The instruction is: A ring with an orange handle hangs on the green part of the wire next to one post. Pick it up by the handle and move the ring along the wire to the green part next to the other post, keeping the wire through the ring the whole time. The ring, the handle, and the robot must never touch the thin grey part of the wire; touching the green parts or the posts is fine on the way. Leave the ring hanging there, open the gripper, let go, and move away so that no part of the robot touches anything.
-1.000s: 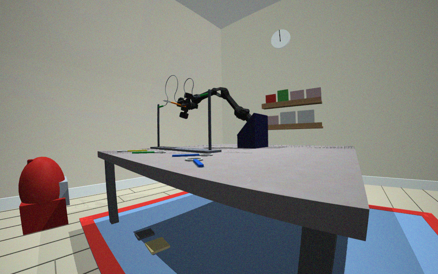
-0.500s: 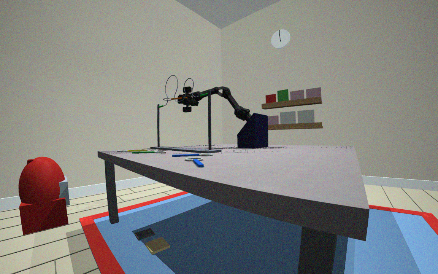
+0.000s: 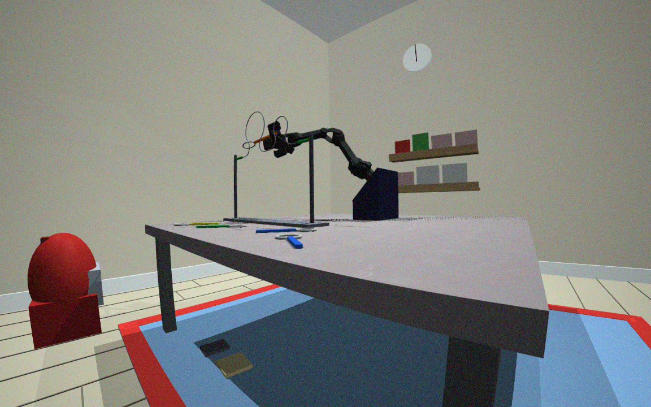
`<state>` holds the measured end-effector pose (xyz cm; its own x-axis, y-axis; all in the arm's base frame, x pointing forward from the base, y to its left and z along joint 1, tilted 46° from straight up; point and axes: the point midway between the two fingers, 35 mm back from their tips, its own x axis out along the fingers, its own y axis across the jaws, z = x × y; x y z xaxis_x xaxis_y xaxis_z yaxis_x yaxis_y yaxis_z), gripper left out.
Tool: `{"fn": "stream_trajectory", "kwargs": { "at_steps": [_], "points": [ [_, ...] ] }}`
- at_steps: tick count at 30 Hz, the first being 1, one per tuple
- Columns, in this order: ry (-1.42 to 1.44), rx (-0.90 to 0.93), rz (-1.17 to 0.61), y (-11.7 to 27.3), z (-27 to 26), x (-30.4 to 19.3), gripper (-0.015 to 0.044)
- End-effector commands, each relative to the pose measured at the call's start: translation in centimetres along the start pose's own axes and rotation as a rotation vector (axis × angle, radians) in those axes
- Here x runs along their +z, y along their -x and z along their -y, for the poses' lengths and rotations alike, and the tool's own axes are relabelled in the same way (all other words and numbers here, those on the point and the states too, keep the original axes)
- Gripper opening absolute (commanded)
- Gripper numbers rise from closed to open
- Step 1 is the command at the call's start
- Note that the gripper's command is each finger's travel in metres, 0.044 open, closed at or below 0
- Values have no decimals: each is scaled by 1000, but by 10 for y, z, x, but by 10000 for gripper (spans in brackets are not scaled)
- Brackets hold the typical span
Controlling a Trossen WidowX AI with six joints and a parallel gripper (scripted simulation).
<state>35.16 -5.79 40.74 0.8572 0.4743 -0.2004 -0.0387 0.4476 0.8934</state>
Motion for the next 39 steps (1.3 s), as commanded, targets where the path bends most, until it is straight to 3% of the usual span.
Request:
{"fn": "stream_trajectory", "kwargs": {
  "at_steps": [1, 19, 39],
  "points": [
    [-81, 48, -5, 1, -16, 0, -150],
    [-240, 132, -8, 5, -53, 8, -150],
    [-109, 56, -10, 6, -56, 9, -150]
  ]
}}
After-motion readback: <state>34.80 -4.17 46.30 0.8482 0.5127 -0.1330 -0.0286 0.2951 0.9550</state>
